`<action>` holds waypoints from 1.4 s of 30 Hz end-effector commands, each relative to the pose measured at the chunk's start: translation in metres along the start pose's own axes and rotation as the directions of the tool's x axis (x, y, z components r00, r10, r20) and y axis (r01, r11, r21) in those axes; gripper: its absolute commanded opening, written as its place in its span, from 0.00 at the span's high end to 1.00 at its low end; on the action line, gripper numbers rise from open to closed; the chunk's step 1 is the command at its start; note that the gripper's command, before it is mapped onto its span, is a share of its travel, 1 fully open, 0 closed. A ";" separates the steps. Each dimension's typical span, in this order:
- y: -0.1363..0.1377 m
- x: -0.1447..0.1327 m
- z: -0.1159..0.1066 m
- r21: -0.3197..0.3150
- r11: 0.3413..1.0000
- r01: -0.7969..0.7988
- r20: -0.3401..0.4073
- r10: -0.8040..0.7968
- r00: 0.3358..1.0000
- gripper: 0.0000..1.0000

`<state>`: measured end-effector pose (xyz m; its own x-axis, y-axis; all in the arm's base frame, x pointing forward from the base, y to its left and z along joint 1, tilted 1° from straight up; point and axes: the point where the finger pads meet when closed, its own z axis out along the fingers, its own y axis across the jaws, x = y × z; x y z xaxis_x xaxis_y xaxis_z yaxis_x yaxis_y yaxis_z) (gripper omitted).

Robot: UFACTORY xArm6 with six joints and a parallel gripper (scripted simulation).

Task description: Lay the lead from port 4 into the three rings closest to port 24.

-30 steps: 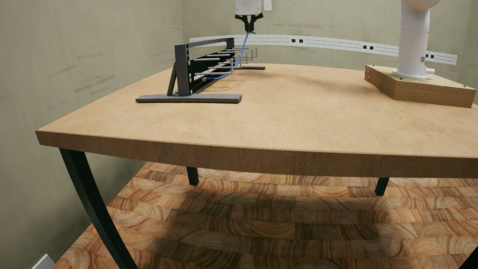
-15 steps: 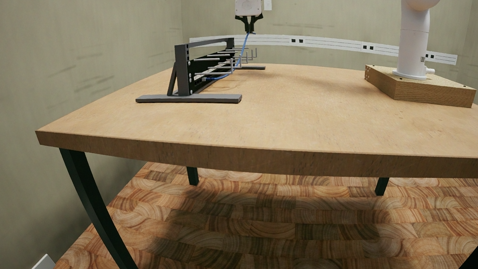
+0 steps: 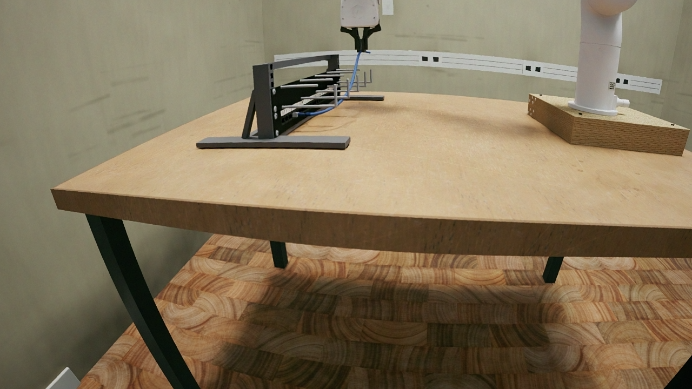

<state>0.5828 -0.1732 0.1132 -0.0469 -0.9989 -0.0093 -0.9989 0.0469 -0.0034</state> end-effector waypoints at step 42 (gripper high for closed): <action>-0.002 0.000 0.069 0.005 1.000 0.000 -0.001 0.000 1.000 1.00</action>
<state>0.5834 -0.1726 0.0478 -0.0468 -0.9989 -0.0091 -0.9989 0.0469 -0.0042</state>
